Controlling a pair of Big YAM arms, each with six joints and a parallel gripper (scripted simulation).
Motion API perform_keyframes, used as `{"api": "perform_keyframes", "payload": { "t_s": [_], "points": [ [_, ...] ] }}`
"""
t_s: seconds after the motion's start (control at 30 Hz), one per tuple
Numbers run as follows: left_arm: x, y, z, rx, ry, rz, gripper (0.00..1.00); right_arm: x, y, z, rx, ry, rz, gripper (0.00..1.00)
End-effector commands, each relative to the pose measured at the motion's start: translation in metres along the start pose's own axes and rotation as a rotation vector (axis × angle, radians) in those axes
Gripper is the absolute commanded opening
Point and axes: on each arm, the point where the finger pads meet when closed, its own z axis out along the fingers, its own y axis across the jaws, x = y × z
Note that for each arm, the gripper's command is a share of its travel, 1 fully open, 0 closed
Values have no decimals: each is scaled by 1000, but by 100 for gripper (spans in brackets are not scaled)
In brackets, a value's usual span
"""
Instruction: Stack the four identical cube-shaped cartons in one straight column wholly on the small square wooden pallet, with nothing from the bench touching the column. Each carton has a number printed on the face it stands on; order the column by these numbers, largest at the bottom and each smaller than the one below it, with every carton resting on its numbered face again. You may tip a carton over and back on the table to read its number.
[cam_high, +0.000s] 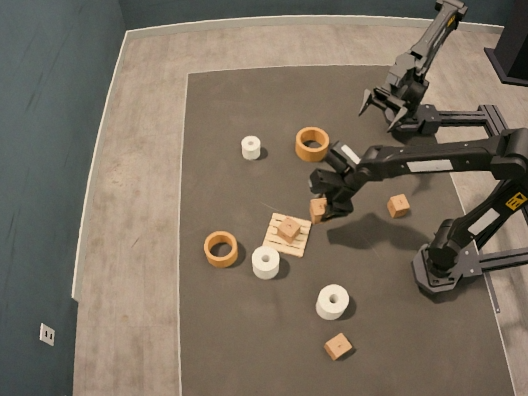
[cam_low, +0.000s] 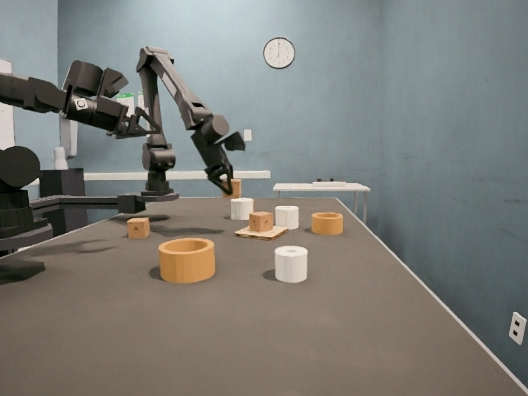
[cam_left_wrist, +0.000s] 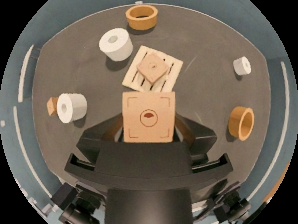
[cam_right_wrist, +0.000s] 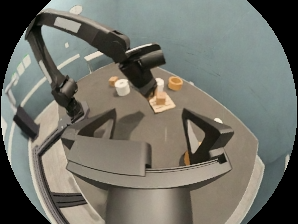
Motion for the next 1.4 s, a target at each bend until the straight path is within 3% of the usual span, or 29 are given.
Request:
{"api": "perform_keyframes", "payload": {
  "t_s": [0.0,0.27,0.37,0.43,0.63,0.8,1.37],
  "points": [
    [-45,-14,3,22,-38,-24,46,-4,-1,0,1,-3,1,100],
    [-49,-20,7,18,-24,-109,46,-4,-1,0,1,-3,1,100],
    [-51,-18,10,-34,-9,-247,46,-4,-1,0,1,-3,1,100],
    [-51,-18,10,-34,-9,-247,46,-4,-1,0,1,-3,1,100],
    [-71,-13,21,-193,-15,-543,46,-4,-1,0,1,-3,1,100],
    [-85,-8,28,-290,-18,-679,46,-4,-1,0,1,-3,1,100],
    [-91,-10,30,-328,-9,-679,46,-4,-1,0,1,-3,1,100]
  ]
}}
